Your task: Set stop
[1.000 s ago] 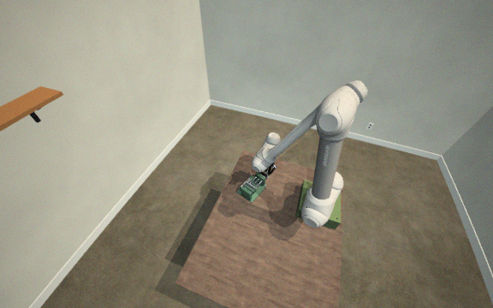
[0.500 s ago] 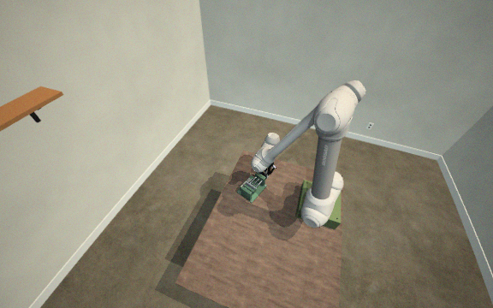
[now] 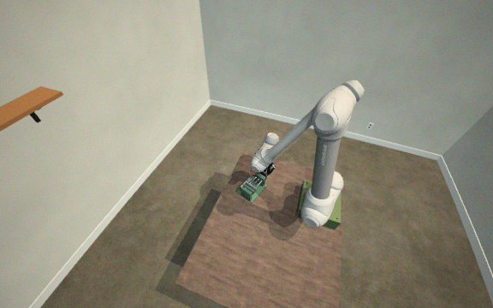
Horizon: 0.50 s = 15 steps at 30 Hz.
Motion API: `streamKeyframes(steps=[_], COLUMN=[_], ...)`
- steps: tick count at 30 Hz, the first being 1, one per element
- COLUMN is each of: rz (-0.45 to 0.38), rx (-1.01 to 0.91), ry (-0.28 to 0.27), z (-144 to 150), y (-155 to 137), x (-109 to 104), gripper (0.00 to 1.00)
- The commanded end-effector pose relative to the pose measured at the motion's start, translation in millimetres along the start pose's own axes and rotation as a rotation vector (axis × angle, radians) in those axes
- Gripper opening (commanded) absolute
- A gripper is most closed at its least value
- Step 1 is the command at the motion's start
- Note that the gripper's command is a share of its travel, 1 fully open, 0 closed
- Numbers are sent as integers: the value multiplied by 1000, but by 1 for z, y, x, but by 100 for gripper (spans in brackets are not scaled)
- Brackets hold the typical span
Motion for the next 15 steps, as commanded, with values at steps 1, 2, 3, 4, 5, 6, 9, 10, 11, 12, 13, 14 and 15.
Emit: streamKeyframes(steps=[1, 2, 3, 4, 5, 6, 9, 10, 11, 12, 13, 14, 15], rz=[0, 0, 0, 0, 0, 0, 0, 0, 0, 0, 0, 0, 0], rx=[0, 0, 0, 0, 0, 0, 0, 0, 0, 0, 0, 0, 0], ry=[1, 1, 1, 1, 1, 1, 1, 1, 1, 1, 1, 1, 1], z=[-1, -1, -1, -2, -2, -2, -3, -3, -4, -4, -4, -4, -5], y=[0, 0, 0, 0, 0, 0, 0, 0, 0, 0, 0, 0, 0], x=[0, 1, 1, 1, 1, 1, 1, 2, 2, 2, 2, 2, 2], gripper=[4, 4, 4, 4, 4, 4, 4, 4, 4, 4, 4, 4, 4])
Point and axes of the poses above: the point where the finger pads meet when closed, its own x axis out along the fingers, its own z axis across the jaws, y = z × x, the point moved 7 cm from there along -x, back along the fingers
